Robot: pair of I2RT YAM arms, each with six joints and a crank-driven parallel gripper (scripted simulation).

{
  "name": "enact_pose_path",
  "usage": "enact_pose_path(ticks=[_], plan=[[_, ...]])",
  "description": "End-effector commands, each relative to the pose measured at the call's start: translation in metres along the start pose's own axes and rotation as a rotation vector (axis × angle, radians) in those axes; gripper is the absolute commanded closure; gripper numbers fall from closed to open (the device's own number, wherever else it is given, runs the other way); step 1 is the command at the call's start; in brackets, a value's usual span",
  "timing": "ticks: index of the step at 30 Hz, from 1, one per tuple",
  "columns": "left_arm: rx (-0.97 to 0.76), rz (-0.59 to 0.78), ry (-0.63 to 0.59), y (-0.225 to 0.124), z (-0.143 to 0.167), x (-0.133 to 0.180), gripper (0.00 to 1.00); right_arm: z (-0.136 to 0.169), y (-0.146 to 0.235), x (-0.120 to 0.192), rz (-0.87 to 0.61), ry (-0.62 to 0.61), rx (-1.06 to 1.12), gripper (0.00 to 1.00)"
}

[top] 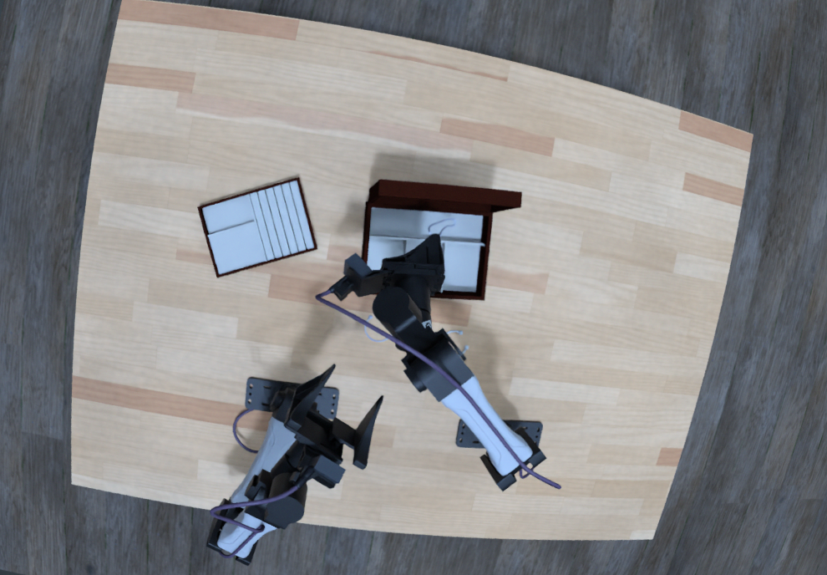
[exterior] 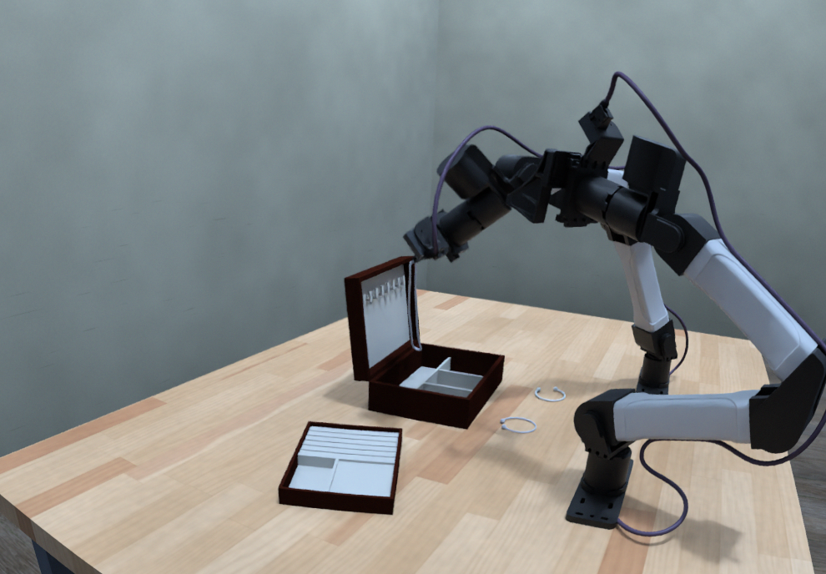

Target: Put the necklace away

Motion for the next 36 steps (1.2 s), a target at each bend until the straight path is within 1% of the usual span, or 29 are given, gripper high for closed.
enact_pose_path(ticks=[1,7,12,16,22,24,34,36], plan=[[-0.003,0.003,0.0,0.0,-0.002,0.0,0.0,0.002,-0.022,0.011,0.088,-0.056,-0.056,1.0],[-0.003,0.003,0.0,0.0,-0.002,0.0,0.0,0.006,-0.004,-0.004,0.072,-0.048,-0.047,1.0],[-0.003,0.003,0.0,0.0,-0.002,0.0,0.0,0.015,0.025,-0.026,-0.007,0.0,0.004,1.0],[-0.003,0.003,0.0,0.0,-0.002,0.0,0.0,0.009,0.013,-0.023,0.028,-0.014,-0.018,1.0],[-0.003,0.003,0.0,0.0,-0.002,0.0,0.0,0.009,0.013,-0.023,0.028,-0.015,-0.02,1.0],[-0.003,0.003,0.0,0.0,-0.002,0.0,0.0,0.012,0.009,-0.017,0.031,-0.028,-0.024,1.0],[-0.003,0.003,0.0,0.0,-0.002,0.0,0.0,0.044,0.037,-0.044,0.02,-0.017,-0.013,1.0],[-0.003,0.003,0.0,0.0,-0.002,0.0,0.0,0.044,0.037,-0.044,0.02,-0.017,-0.013,1.0]])
Point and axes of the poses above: on each arm, the point where the finger pads meet when closed, its own x axis back along the fingers, its own y axis across the jaws, z = x × y, the point moved 1 cm from there along x, back along the fingers, and after that the axes turned 11 degrees about -x, right-handed, at the moved point
